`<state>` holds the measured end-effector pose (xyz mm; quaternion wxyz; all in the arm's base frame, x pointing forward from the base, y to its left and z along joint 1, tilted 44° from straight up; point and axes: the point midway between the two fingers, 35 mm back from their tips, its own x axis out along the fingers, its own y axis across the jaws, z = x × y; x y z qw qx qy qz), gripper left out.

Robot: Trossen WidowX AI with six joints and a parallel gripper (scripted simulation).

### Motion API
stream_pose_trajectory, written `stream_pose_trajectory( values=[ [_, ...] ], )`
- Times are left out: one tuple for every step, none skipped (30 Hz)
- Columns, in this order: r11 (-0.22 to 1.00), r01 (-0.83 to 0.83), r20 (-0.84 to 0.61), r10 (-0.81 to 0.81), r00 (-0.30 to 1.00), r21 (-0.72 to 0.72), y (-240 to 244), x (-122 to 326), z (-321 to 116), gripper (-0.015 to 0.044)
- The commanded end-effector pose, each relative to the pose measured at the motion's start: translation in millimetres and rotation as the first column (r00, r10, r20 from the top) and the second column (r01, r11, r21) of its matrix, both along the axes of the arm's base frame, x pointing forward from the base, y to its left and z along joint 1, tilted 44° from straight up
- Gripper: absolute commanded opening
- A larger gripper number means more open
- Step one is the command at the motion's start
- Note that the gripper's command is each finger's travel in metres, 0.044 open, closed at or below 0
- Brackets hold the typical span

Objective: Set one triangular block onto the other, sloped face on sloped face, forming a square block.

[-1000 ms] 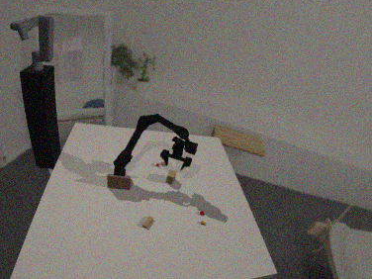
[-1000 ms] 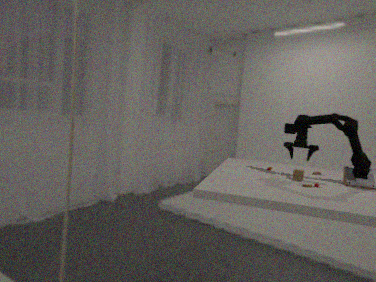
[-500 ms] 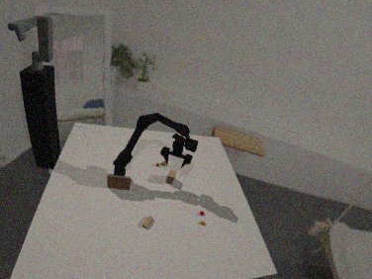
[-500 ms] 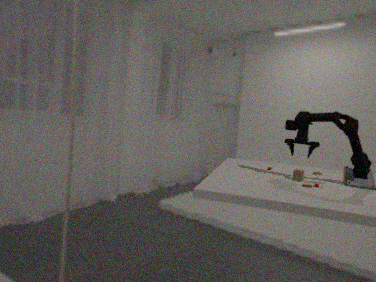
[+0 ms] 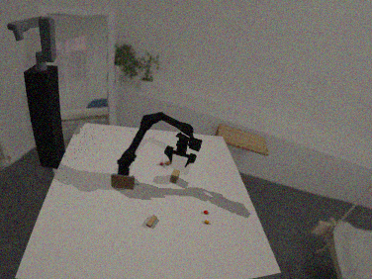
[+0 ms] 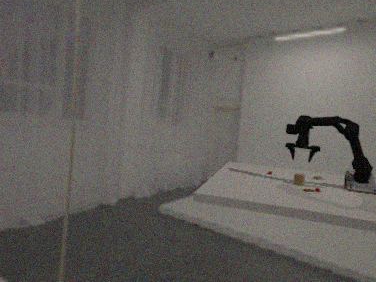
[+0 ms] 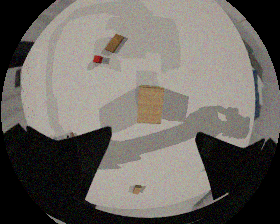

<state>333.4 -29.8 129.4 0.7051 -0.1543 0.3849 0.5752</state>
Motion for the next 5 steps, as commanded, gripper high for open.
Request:
stream_pose_trajectory(
  values=[
    [1.000, 0.003, -0.003, -0.003, 1.000, 0.000, -0.1, 0.1, -0.3, 0.0440],
    [1.000, 0.003, -0.003, -0.003, 1.000, 0.000, -0.1, 0.1, -0.3, 0.0440],
    [1.000, 0.003, -0.003, -0.003, 1.000, 0.000, -0.1, 0.1, -0.3, 0.0440],
    [1.000, 0.003, -0.003, -0.003, 1.000, 0.000, -0.1, 0.1, -0.3, 0.0440],
    [1.000, 0.003, -0.003, -0.003, 1.000, 0.000, -0.1, 0.1, -0.3, 0.0440]
  ],
)
